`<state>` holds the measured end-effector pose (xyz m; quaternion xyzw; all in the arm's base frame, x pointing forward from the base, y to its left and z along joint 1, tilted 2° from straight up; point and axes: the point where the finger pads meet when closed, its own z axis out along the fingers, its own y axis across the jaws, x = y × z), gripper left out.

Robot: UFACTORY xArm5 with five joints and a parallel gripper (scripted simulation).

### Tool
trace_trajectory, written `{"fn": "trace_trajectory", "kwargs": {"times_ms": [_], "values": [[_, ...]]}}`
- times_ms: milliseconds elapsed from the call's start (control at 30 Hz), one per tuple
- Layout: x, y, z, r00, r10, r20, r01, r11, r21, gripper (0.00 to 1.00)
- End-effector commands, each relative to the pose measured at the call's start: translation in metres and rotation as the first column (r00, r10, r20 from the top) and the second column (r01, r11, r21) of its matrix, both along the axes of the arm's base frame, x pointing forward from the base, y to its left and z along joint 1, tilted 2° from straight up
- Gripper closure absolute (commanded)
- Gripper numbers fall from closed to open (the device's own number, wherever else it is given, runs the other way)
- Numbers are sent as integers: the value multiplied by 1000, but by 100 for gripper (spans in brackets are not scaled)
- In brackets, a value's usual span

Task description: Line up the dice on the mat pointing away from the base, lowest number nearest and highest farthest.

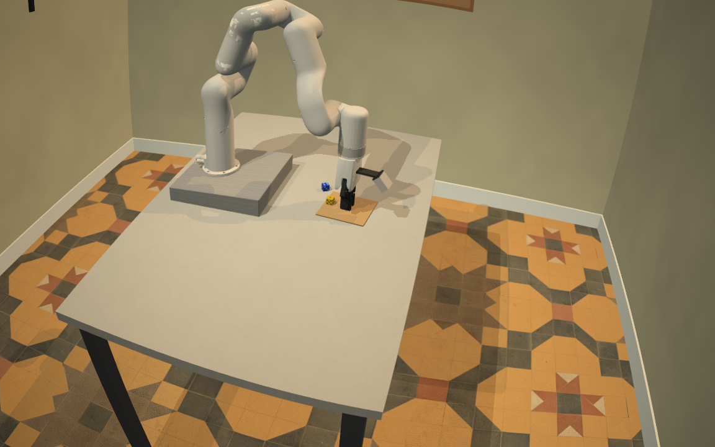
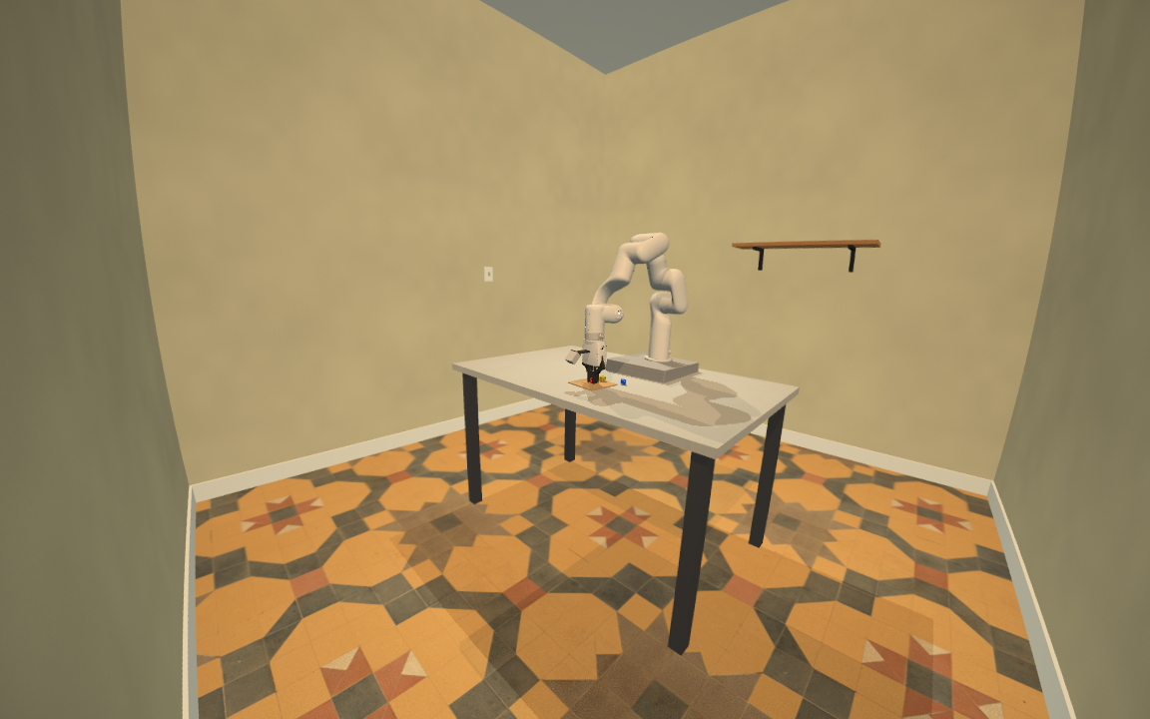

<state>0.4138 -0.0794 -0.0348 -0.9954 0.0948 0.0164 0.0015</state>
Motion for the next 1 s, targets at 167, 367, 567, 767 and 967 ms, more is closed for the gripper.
{"fn": "trace_trajectory", "kwargs": {"times_ms": [167,367,567,767,967], "values": [[1,0,1,1000,0,3,0,1000,-1,85],[1,0,1,1000,0,3,0,1000,-1,85],[1,0,1,1000,0,3,0,1000,-1,85],[1,0,1,1000,0,3,0,1000,-1,81],[1,0,1,1000,0,3,0,1000,-1,72]]}}
